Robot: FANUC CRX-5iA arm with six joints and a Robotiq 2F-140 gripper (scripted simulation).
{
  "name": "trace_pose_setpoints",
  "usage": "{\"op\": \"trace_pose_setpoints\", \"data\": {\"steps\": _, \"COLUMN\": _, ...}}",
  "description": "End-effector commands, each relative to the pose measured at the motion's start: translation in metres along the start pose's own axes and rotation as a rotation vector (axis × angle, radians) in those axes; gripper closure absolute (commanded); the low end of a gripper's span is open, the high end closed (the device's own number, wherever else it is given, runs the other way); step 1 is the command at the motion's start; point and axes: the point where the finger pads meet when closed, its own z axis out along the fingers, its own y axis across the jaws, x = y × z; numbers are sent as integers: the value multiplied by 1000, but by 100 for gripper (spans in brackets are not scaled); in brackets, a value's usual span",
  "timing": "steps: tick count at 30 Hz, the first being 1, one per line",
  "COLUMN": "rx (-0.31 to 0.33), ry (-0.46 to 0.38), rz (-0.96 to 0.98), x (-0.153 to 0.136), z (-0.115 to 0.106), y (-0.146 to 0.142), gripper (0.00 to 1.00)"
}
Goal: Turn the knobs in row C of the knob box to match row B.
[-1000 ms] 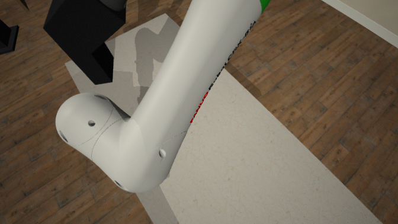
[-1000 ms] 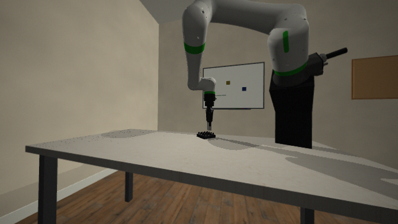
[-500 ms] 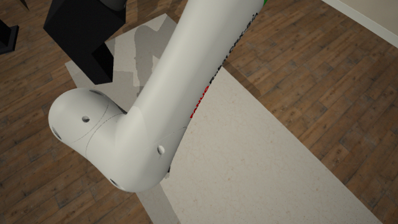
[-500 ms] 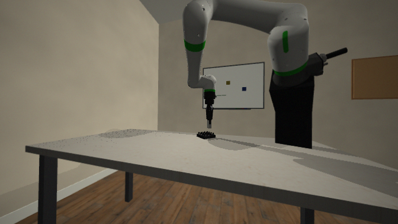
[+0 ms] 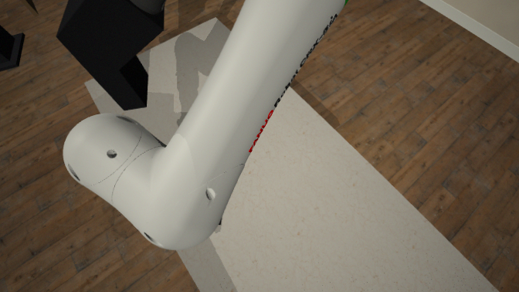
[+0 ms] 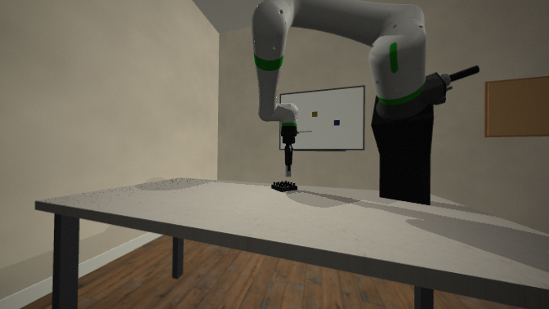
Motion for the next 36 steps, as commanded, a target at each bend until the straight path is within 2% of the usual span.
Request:
{"op": "trace_pose_setpoints", "data": {"steps": 1, "rx": 0, "ry": -4, "rz": 156, "x": 3, "z": -3, "y": -1, "gripper": 88}}
{"op": "trace_pose_setpoints", "data": {"steps": 3, "rx": 0, "ry": -4, "rz": 156, "x": 3, "z": -3, "y": -1, "gripper": 88}}
{"op": "trace_pose_setpoints", "data": {"steps": 4, "rx": 0, "ry": -4, "rz": 242, "x": 5, "z": -4, "y": -2, "gripper": 88}}
{"op": "trace_pose_setpoints", "data": {"steps": 18, "rx": -1, "ry": -4, "rz": 674, "x": 13, "z": -11, "y": -6, "gripper": 88}}
{"op": "trace_pose_setpoints", "data": {"steps": 20, "rx": -1, "ry": -4, "rz": 674, "x": 13, "z": -11, "y": -6, "gripper": 88}}
{"op": "trace_pose_setpoints", "data": {"steps": 21, "rx": -2, "ry": -4, "rz": 765, "x": 15, "z": -12, "y": -7, "gripper": 88}}
{"op": "trace_pose_setpoints", "data": {"steps": 31, "rx": -2, "ry": -4, "rz": 1065, "x": 21, "z": -17, "y": -10, "gripper": 88}}
{"op": "trace_pose_setpoints", "data": {"steps": 36, "rx": -3, "ry": -4, "rz": 1102, "x": 22, "z": -18, "y": -10, "gripper": 88}}
